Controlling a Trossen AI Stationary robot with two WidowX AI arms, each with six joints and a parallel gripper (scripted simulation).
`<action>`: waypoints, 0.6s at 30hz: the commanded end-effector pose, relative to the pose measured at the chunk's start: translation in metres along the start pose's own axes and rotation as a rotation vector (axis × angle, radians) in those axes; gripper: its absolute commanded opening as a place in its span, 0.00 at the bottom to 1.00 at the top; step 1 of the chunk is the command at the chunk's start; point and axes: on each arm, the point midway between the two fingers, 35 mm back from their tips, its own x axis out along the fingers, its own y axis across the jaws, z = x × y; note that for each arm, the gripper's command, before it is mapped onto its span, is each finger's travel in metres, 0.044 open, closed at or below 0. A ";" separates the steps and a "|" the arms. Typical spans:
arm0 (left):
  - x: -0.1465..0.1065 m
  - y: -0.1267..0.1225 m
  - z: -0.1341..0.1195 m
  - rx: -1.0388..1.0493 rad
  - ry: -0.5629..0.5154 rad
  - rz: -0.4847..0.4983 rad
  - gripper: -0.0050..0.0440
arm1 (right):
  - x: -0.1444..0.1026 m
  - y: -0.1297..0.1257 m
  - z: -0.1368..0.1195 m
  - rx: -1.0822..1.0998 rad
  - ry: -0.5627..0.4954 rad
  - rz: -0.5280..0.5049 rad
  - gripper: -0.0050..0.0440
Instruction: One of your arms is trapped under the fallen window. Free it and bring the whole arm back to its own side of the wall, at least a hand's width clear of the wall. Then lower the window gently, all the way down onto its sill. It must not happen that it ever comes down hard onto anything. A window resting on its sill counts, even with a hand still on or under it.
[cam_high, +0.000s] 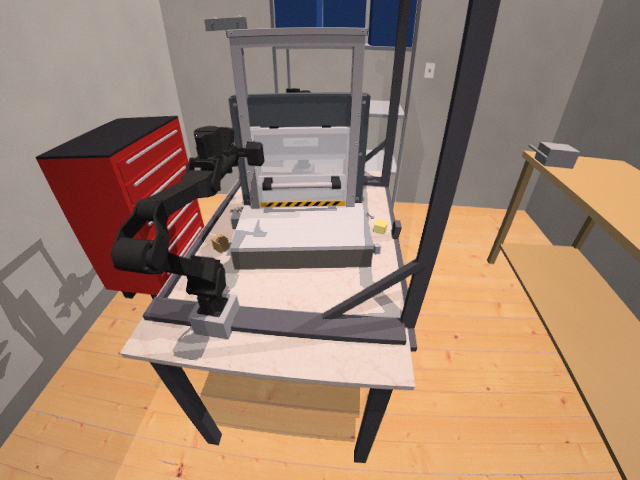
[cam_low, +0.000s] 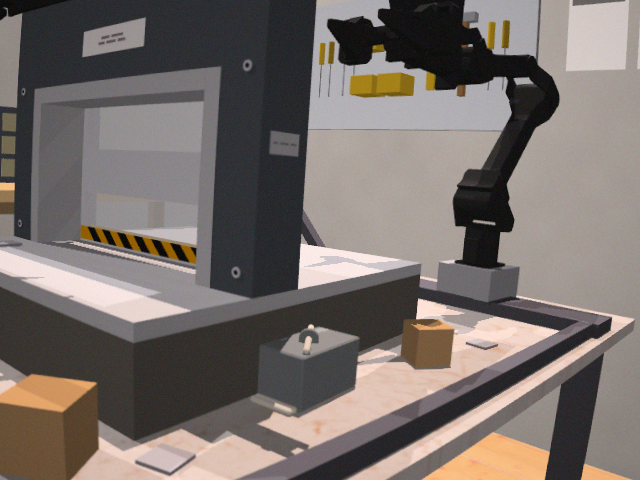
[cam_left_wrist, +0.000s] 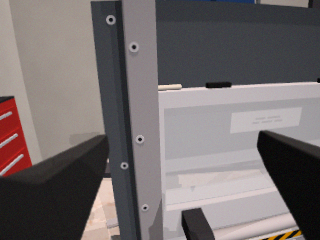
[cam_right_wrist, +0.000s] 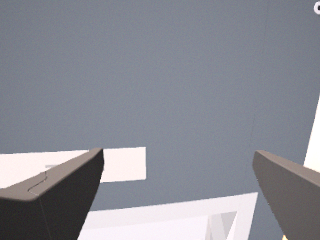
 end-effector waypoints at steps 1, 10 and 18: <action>-0.003 0.002 0.016 0.005 -0.041 0.006 0.92 | -0.002 -0.011 0.013 -0.006 -0.032 -0.040 0.92; -0.002 0.002 0.012 0.004 -0.031 0.006 0.92 | -0.012 -0.088 0.011 -0.020 -0.024 -0.276 0.92; -0.002 0.002 0.012 0.004 -0.031 0.006 0.92 | -0.031 -0.138 0.012 -0.029 -0.023 -0.442 0.92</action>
